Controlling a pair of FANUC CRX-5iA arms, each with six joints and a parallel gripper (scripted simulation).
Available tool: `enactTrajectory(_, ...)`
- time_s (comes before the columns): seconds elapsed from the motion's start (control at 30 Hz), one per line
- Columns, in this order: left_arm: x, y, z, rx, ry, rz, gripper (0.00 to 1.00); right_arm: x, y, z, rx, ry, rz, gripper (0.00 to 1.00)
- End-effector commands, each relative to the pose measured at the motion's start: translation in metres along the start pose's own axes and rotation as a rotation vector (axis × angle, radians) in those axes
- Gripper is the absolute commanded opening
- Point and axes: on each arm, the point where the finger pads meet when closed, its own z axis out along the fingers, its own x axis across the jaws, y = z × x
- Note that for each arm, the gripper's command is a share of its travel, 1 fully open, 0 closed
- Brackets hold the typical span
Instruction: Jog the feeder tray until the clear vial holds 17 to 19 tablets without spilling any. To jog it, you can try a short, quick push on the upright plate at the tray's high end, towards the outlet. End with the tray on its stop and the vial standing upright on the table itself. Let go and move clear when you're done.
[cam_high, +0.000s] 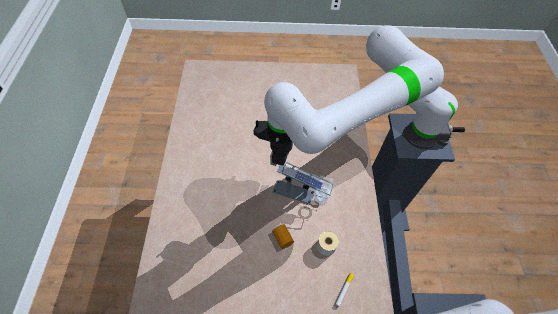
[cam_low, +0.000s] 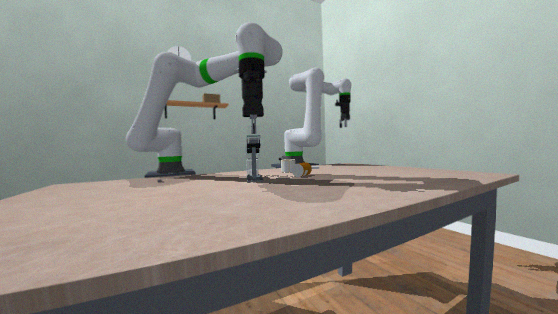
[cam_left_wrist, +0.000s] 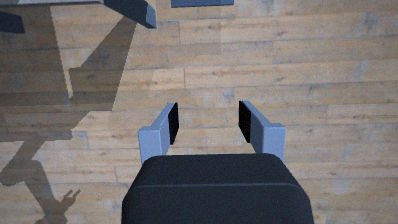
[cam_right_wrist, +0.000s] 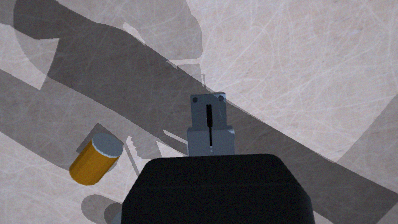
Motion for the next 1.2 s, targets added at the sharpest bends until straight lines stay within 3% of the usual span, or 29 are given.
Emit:
enactTrajectory(0.0,-0.0002,0.0003,-0.0011,-0.002,0.0,0.0,1.0,-0.0002,0.0009,-0.0011,0.002,-0.001,0.0,0.0)
enactTrajectory(1.17,-0.0002,0.0003,-0.0011,-0.002,0.0,0.0,1.0,-0.0002,0.0004,-0.0012,0.002,-0.001,0.0,0.0)
